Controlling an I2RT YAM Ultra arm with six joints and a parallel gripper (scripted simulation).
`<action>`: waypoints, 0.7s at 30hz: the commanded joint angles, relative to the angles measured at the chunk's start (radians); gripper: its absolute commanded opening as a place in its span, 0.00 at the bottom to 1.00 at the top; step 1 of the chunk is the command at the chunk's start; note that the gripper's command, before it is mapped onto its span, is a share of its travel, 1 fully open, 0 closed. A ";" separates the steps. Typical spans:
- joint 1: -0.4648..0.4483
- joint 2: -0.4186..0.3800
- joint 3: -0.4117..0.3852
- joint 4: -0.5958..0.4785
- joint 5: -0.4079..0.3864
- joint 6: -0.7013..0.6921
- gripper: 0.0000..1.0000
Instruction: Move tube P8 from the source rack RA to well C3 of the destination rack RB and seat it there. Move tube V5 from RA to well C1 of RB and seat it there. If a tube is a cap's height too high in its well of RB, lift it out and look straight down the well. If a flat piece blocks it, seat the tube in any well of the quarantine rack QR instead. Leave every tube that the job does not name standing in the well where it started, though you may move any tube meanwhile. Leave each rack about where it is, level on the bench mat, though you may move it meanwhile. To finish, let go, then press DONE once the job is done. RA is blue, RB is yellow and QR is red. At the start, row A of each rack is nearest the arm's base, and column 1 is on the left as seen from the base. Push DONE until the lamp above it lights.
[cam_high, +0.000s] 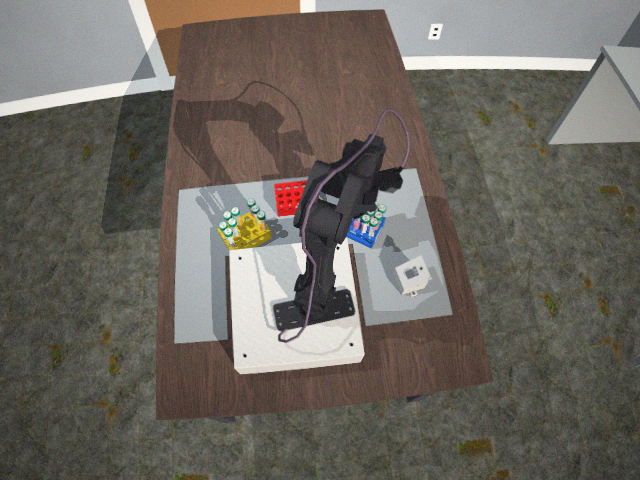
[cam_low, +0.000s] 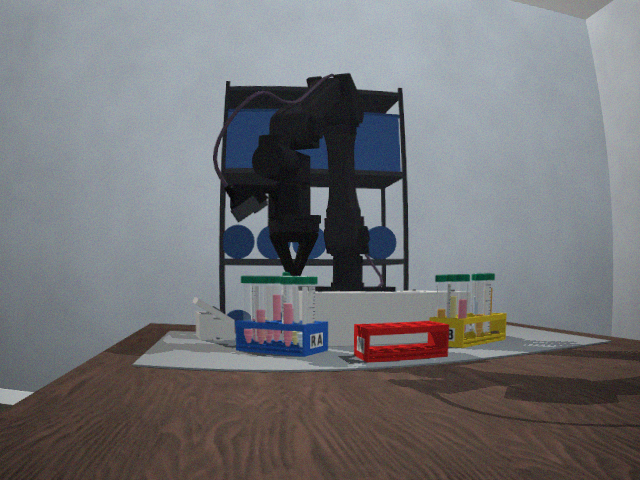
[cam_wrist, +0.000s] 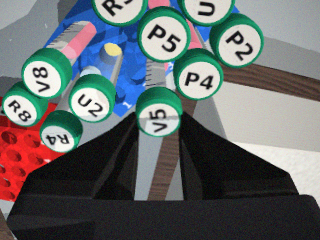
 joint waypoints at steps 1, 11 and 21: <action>-0.002 0.008 -0.018 0.030 0.003 -0.002 0.00; 0.001 0.022 -0.030 0.049 0.003 0.001 0.00; 0.003 0.016 -0.026 0.055 0.003 0.002 0.00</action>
